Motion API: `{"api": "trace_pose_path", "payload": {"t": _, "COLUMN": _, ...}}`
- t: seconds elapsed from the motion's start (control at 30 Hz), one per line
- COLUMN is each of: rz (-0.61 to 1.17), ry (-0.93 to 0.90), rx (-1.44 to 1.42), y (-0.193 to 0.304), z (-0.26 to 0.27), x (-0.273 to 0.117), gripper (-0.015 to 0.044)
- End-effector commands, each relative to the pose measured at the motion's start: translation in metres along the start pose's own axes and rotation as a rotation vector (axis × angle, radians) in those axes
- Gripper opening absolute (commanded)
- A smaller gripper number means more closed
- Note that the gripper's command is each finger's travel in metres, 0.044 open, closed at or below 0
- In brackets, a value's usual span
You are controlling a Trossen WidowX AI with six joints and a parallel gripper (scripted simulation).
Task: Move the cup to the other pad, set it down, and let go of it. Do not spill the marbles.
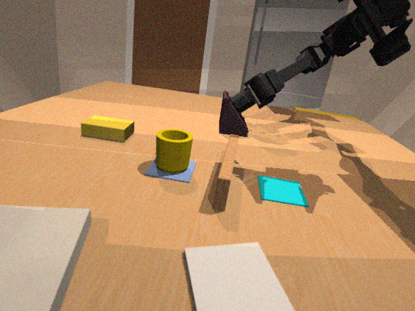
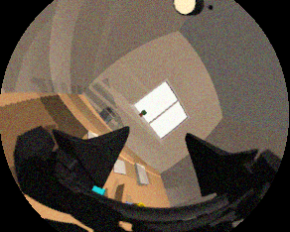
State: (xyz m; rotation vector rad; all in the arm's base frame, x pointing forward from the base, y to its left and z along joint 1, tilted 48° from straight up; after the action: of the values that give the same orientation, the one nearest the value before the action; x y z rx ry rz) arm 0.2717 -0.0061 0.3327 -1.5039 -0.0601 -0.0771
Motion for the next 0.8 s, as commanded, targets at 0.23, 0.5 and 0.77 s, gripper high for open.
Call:
{"api": "trace_pose_path", "payload": {"t": 0.23, "rz": 0.345, "ry": -0.027, "rx": -0.222, "y": 0.06, "z": -0.018, "x": 0.042, "gripper": 0.019}}
{"api": "trace_pose_path", "payload": {"t": 0.5, "rz": 0.825, "ry": -0.285, "rx": -0.48, "y": 0.154, "z": -0.046, "x": 0.075, "gripper": 0.0167}}
{"api": "trace_pose_path", "payload": {"t": 0.77, "rz": 1.145, "ry": -0.69, "rx": -0.516, "y": 0.243, "z": -0.074, "x": 0.074, "gripper": 0.0167}}
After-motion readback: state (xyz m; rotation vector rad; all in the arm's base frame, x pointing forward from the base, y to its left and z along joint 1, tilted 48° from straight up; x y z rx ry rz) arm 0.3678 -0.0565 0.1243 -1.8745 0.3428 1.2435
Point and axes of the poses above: the point midway between the two fingers, 35 mm back from their tips, its own x axis out along the fingers, its own z axis across the jaws, y = z × x, the point moved 4 cm from there along -x, back along the fingers, and after that the axes turned 3 degrees about x, right-handed, at the moved point
